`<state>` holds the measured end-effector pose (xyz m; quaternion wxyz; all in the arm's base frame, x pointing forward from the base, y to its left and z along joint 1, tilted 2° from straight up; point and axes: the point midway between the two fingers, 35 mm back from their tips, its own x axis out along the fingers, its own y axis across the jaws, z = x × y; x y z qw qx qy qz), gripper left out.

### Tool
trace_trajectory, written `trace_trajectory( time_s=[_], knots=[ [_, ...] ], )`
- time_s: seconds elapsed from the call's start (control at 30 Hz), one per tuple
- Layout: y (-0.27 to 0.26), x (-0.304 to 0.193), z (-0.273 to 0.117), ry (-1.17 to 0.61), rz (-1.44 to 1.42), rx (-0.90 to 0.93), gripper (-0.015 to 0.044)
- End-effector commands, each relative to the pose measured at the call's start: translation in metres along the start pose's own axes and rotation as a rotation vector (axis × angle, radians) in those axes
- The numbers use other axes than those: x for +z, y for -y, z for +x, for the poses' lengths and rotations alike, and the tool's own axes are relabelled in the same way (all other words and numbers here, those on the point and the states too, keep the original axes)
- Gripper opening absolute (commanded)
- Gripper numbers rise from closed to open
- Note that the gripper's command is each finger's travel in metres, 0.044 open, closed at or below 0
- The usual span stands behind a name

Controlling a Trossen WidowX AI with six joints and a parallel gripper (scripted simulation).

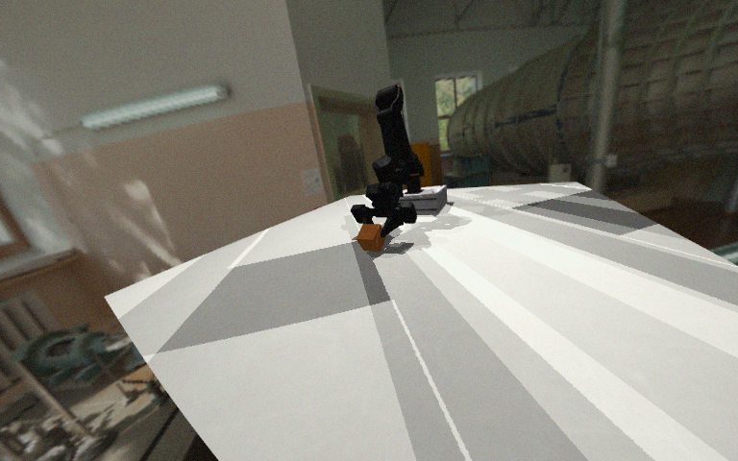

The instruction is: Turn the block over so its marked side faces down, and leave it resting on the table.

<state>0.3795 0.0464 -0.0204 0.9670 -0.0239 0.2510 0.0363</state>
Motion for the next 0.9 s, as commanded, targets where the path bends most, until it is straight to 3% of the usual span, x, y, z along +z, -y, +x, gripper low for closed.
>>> trace_trajectory(
  time_s=[0.0,0.47,0.87],
  knots=[
    [0.0003,0.0015,-0.0002,0.007,-0.005,-0.003,0.0079],
    [0.0003,0.0015,-0.0002,0.007,-0.005,-0.003,0.044],
    [0.0003,0.0015,-0.0002,0.007,-0.005,-0.003,0.044]
  ],
)
